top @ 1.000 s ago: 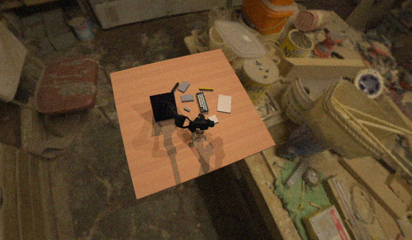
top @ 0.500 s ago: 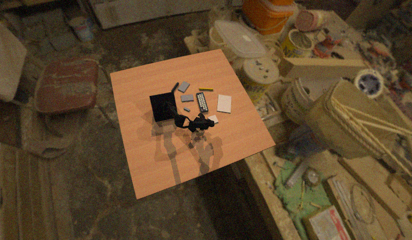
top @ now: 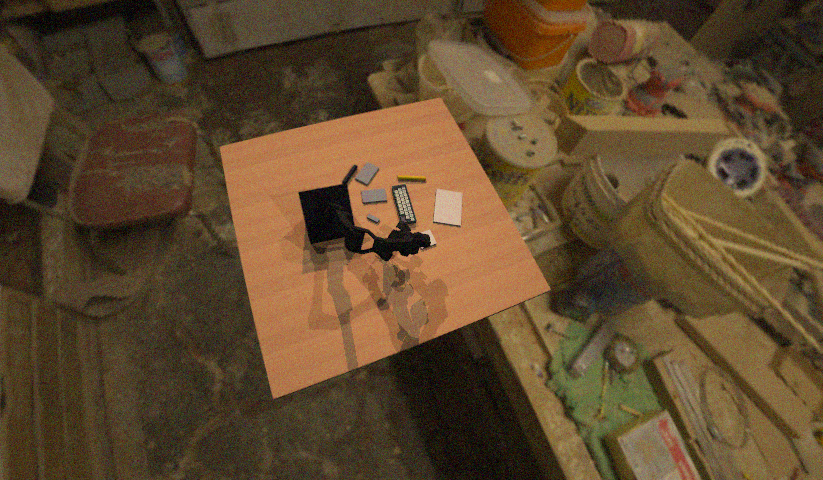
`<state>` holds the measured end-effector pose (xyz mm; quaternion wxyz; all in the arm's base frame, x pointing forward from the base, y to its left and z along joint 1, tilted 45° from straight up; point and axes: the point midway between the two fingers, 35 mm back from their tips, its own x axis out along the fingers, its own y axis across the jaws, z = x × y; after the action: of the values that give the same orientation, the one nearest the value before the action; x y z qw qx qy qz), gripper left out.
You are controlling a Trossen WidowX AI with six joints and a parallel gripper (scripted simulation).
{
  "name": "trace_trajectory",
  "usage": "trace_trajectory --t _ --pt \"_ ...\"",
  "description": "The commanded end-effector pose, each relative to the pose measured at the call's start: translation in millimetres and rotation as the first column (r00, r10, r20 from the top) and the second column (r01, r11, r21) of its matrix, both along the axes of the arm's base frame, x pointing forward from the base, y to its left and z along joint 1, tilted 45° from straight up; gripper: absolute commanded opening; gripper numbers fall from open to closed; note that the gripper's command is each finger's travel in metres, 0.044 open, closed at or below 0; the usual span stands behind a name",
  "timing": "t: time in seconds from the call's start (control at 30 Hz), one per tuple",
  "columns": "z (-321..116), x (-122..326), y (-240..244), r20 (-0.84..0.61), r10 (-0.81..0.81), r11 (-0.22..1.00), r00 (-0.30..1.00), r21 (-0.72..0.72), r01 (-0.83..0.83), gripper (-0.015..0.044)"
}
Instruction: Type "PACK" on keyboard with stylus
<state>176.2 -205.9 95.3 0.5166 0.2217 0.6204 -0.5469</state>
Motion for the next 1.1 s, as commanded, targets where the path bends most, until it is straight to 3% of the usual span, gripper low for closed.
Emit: trace_trajectory --t 0.0,0.5,1.07 --pt "-11.2 10.9 2.2 0.02 0.072 0.997 0.997 0.006 -0.072 0.0" --pt "-74.2 77.5 27.6 0.139 0.527 0.849 0.838 -0.04 -0.527 0.0" --pt "-116.8 130.7 80.4 0.154 0.901 0.429 0.404 -0.197 -0.882 0.0"
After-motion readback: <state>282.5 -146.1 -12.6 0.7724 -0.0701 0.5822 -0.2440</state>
